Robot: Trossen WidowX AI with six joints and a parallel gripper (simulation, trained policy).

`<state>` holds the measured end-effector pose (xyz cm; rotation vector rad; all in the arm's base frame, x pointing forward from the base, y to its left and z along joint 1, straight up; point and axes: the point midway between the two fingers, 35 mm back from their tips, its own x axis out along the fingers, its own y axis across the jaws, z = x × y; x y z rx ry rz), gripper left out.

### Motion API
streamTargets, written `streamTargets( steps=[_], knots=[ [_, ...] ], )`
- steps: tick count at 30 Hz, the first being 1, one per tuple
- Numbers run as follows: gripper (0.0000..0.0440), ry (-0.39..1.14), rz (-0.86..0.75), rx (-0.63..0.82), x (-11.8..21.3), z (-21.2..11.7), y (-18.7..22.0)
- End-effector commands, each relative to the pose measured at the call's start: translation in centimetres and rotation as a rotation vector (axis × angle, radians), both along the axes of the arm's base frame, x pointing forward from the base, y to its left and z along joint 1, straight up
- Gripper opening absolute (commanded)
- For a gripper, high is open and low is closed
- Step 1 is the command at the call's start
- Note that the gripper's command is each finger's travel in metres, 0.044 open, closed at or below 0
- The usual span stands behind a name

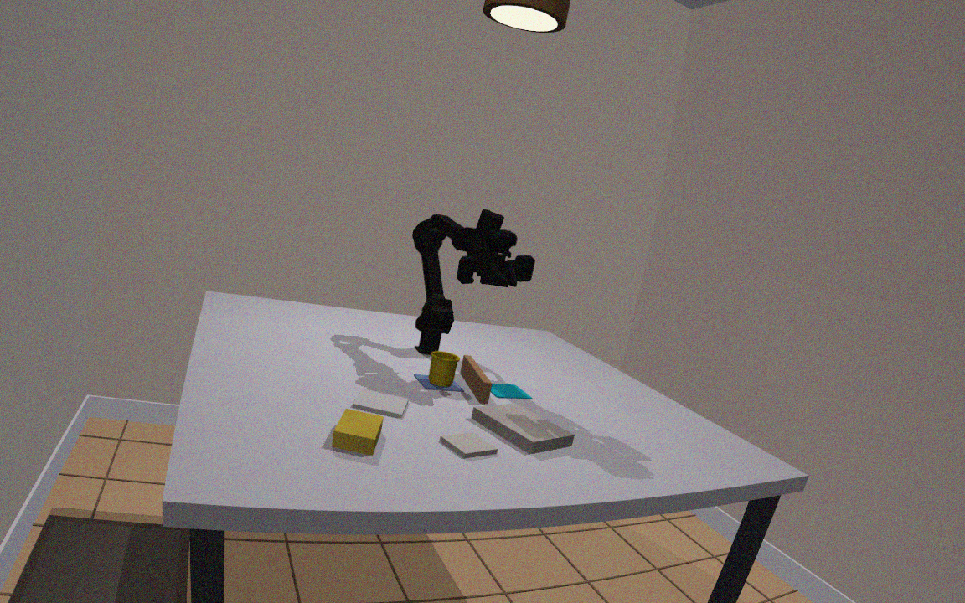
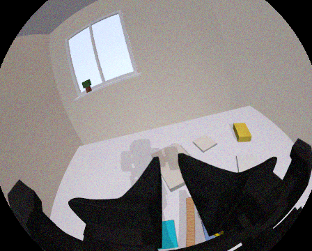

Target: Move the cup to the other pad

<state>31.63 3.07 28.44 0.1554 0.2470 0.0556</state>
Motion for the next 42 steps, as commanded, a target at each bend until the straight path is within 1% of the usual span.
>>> streamTargets(
  steps=[1, 21, 42],
  knots=[
    [0.0084, 0.054, 0.017, 0.021, 0.1, -0.5, 0.7],
    [0.01, 0.374, 0.04, 0.078, -0.6, -2.9, 3.2],
    [0.0127, 0.707, 0.017, 0.005, -2.1, -5.6, 3.3]
  ],
)
